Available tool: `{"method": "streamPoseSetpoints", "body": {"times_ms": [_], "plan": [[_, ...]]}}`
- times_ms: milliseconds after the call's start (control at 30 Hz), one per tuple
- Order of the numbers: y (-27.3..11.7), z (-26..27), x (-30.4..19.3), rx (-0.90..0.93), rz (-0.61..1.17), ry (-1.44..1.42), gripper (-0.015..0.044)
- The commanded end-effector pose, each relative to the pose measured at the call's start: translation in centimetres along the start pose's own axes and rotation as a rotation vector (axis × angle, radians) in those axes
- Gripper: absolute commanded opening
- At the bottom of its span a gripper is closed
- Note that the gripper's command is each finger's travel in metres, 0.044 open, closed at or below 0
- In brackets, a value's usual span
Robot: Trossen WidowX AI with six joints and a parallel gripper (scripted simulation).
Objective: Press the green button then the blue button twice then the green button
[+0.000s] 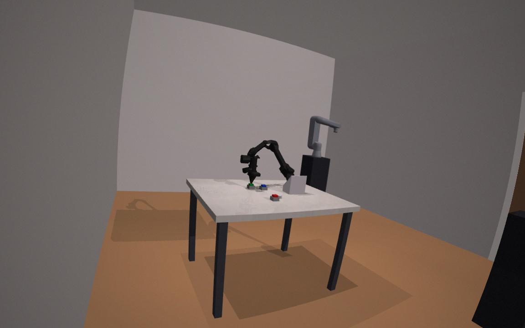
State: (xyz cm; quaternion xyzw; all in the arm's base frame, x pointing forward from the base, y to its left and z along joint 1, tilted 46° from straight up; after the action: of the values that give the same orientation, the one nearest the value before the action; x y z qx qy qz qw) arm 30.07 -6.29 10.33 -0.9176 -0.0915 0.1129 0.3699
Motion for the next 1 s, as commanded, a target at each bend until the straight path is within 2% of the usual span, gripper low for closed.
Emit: {"method": "streamPoseSetpoints", "body": {"times_ms": [0,733,867,967], "plan": [[0.7,0.0,-0.1,-0.004,0.004,-0.005,0.002],[1.2,0.0,-0.1,-0.004,0.004,-0.005,0.002],[-1.9,0.0,-0.1,-0.002,0.004,-0.005,0.002],[-2.2,0.0,-0.1,-0.003,0.004,-0.005,0.002]]}}
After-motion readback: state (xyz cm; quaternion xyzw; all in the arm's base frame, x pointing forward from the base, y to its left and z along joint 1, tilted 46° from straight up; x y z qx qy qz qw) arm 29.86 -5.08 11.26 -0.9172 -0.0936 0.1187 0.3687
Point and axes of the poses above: the point midway between the two fingers, 35 mm back from their tips, its own y axis out along the fingers, its own z axis across the jaws, x = y × z, the point moved 2 cm from there along -y, back along the fingers, and after that the axes turned 13 degrees about -y, right-handed, at the moved point
